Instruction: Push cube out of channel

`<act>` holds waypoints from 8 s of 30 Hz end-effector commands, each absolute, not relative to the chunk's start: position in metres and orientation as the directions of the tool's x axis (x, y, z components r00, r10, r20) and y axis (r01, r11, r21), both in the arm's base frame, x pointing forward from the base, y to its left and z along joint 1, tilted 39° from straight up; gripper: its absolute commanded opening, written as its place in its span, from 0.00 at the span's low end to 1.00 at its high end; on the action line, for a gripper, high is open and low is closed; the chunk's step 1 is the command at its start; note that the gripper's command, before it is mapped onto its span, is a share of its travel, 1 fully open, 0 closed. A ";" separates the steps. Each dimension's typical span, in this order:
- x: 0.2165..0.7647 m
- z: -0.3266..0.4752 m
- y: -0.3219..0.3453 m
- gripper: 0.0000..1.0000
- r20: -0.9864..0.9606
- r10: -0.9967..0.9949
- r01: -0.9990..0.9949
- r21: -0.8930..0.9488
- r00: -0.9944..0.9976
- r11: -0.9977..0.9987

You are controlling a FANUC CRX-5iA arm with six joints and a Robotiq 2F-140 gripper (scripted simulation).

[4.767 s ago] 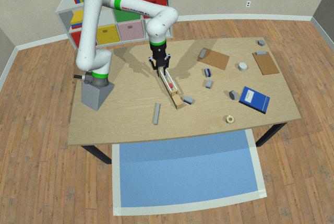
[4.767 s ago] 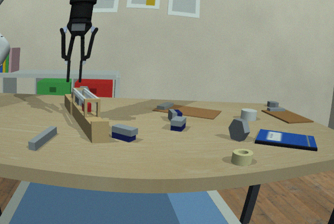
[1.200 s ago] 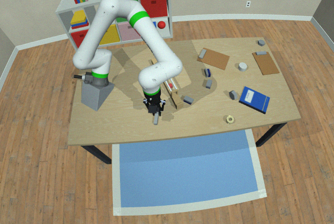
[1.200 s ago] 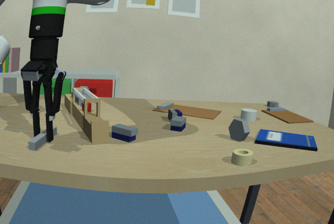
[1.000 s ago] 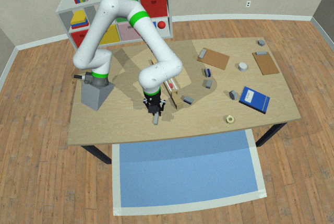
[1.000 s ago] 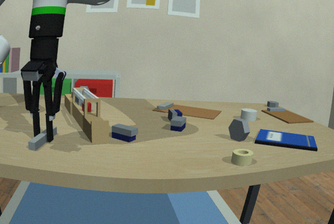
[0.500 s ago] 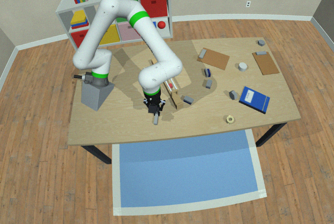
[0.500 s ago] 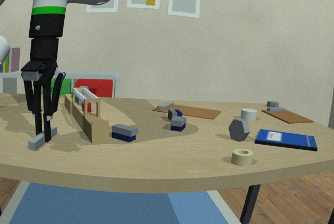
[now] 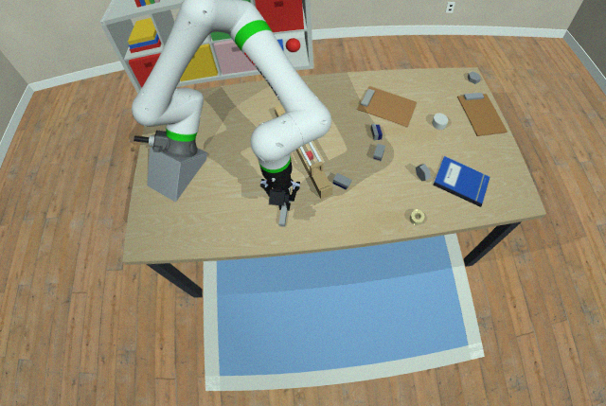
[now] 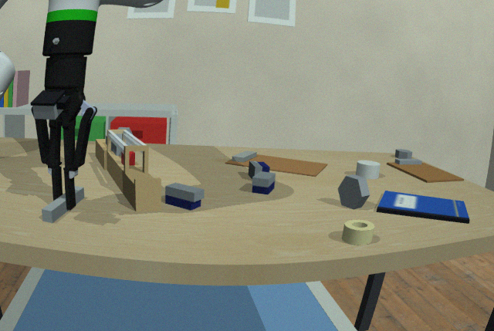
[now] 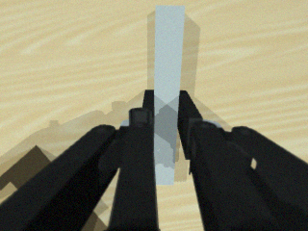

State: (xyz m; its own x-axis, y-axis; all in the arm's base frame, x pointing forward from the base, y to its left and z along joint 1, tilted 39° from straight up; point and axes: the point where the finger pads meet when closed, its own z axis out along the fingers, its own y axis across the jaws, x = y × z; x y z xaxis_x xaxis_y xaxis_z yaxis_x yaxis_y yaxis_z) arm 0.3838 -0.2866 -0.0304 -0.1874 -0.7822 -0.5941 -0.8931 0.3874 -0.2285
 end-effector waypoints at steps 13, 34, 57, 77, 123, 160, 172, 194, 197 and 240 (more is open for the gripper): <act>0.384 -0.030 -0.287 0.10 -0.593 -0.783 -0.893 -0.229 -0.188 0.388; 0.337 0.058 -0.343 0.10 -0.593 -0.783 -0.893 -0.229 -0.188 0.388; 0.337 0.058 -0.343 0.10 -0.593 -0.783 -0.893 -0.229 -0.188 0.388; 0.378 0.115 -0.278 0.10 -0.527 -0.843 -0.925 -0.260 -0.106 0.279; 0.369 0.269 0.084 0.10 -0.400 -0.872 -0.867 -0.495 0.283 -0.055; 0.373 0.262 0.089 0.10 -0.400 -0.872 -0.867 -0.495 0.283 -0.055; 0.373 0.262 0.089 0.10 -0.400 -0.872 -0.867 -0.495 0.283 -0.055; 0.376 0.256 0.077 0.10 -0.400 -0.872 -0.867 -0.495 0.283 -0.055; 0.378 0.255 0.074 0.10 -0.400 -0.872 -0.867 -0.495 0.283 -0.055; 0.406 0.215 -0.014 0.10 -0.400 -0.872 -0.867 -0.495 0.283 -0.055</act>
State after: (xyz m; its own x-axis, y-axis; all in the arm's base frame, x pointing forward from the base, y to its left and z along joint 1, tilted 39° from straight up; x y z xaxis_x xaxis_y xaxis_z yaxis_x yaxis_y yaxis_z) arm 0.4033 -0.0065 0.2173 0.2815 -0.8724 -0.3996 -0.8680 -0.0540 -0.4937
